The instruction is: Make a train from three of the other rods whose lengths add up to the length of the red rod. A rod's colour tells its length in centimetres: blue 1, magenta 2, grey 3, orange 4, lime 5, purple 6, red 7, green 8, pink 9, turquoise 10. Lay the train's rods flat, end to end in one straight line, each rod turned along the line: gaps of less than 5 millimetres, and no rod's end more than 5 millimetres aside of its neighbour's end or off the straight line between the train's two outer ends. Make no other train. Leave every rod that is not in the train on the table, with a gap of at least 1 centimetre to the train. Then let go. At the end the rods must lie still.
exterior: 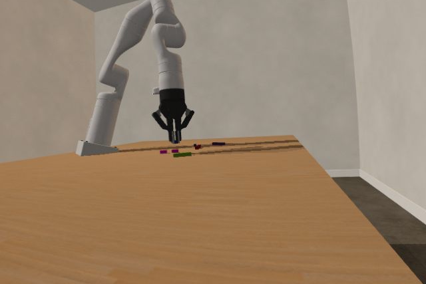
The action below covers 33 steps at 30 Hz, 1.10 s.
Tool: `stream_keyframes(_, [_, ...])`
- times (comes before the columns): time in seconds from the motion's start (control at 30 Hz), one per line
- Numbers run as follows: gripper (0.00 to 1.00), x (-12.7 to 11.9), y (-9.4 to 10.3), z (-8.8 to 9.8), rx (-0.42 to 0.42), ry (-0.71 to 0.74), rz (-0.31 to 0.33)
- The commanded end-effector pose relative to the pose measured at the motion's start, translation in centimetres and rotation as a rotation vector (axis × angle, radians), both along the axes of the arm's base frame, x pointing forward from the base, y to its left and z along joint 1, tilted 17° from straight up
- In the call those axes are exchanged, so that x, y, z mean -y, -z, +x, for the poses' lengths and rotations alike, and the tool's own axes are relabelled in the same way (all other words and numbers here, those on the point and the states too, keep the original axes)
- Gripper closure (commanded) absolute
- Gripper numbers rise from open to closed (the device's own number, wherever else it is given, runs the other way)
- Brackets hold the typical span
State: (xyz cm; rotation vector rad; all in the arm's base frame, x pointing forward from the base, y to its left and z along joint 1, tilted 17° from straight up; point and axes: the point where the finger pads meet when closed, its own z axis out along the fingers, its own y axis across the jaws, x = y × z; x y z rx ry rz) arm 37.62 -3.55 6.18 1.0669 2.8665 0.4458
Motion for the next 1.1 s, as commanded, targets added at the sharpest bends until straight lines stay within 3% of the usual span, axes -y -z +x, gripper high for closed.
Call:
stream_keyframes(0.0, [0.95,-0.41,1.34,-0.36,-0.019,-0.002,0.009])
stream_keyframes(1.07, [0.95,-0.58,1.96,-0.28,-0.019,-0.002,0.009])
